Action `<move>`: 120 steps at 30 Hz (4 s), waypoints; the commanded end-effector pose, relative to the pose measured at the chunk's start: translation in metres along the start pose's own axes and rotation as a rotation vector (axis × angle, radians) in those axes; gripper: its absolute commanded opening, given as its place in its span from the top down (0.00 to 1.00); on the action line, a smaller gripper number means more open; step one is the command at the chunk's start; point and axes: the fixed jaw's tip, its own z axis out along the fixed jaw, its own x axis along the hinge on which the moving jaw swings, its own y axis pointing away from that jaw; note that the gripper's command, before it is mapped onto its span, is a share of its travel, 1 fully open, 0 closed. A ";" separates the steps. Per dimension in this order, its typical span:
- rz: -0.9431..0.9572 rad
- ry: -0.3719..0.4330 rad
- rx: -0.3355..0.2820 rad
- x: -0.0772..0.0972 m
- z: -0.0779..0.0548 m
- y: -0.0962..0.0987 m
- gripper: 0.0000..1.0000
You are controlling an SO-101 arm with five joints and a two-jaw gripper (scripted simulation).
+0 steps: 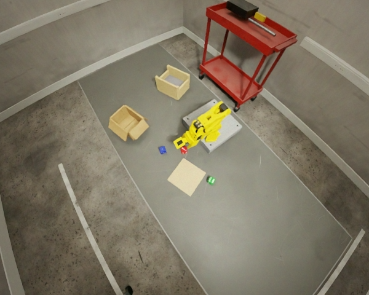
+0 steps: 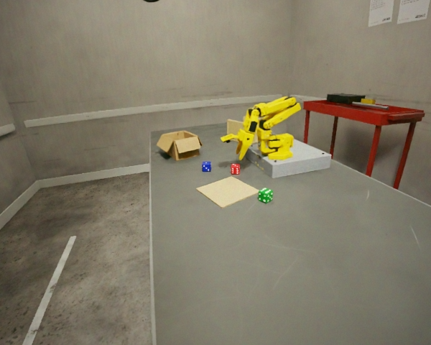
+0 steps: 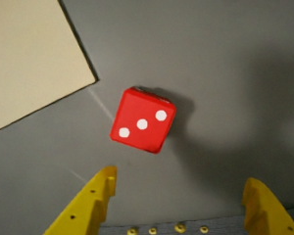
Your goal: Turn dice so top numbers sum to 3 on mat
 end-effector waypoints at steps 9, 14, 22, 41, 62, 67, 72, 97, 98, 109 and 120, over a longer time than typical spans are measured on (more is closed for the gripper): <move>-0.015 0.043 -0.004 0.009 0.002 0.002 0.65; -0.015 0.043 -0.004 0.009 0.002 0.002 0.65; -0.015 0.043 -0.004 0.009 0.002 0.002 0.65; -0.015 0.043 -0.004 0.009 0.002 0.002 0.65; -0.017 -0.032 -0.012 -0.006 0.009 0.004 0.65; -0.019 -0.075 -0.017 -0.014 0.013 0.005 0.65; -0.021 -0.144 -0.023 -0.026 0.018 0.006 0.65; -0.173 -0.186 -0.092 -0.028 0.021 0.032 0.65; -0.203 -0.184 -0.105 -0.026 0.020 0.037 0.65; -0.549 -0.163 -0.253 0.004 0.013 0.088 0.65; -0.884 -0.139 -0.396 0.048 0.000 0.123 0.65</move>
